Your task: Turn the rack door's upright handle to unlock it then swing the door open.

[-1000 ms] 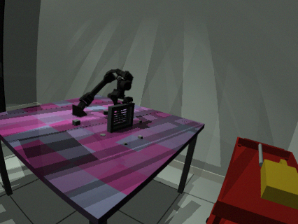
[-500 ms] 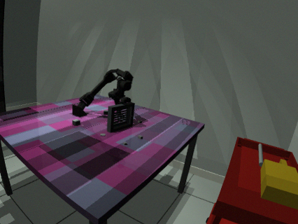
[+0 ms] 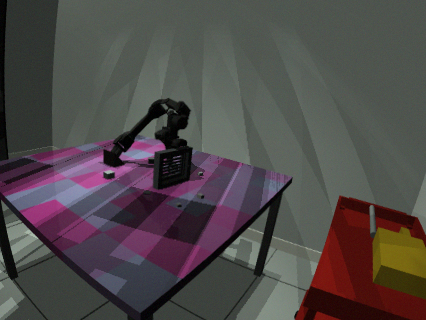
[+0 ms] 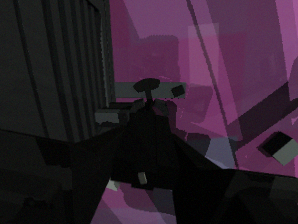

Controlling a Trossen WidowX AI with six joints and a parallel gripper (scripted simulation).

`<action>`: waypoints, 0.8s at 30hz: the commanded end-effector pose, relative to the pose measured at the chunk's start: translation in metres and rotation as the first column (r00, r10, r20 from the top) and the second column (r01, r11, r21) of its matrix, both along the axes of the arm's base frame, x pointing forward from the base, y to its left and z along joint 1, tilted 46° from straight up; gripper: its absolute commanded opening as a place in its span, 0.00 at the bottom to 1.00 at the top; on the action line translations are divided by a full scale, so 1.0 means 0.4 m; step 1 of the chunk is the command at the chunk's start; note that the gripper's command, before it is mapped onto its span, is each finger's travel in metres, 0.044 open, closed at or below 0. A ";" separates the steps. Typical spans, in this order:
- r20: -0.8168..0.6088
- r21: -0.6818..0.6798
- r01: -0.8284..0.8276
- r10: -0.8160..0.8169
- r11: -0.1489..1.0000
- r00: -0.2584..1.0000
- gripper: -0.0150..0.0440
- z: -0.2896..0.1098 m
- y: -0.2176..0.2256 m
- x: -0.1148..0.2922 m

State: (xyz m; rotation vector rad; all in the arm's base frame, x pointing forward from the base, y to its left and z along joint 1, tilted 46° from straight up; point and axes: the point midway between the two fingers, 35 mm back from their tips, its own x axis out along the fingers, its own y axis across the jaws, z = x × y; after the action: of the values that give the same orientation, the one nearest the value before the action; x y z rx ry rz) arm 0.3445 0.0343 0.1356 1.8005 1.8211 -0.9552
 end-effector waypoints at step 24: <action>-0.002 0.000 -0.001 0.001 1.000 1.000 0.28 -0.001 0.000 0.000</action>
State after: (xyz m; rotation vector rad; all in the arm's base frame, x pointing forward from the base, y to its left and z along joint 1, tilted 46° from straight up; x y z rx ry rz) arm 0.3444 0.0343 0.1356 1.8016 1.8214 -0.9579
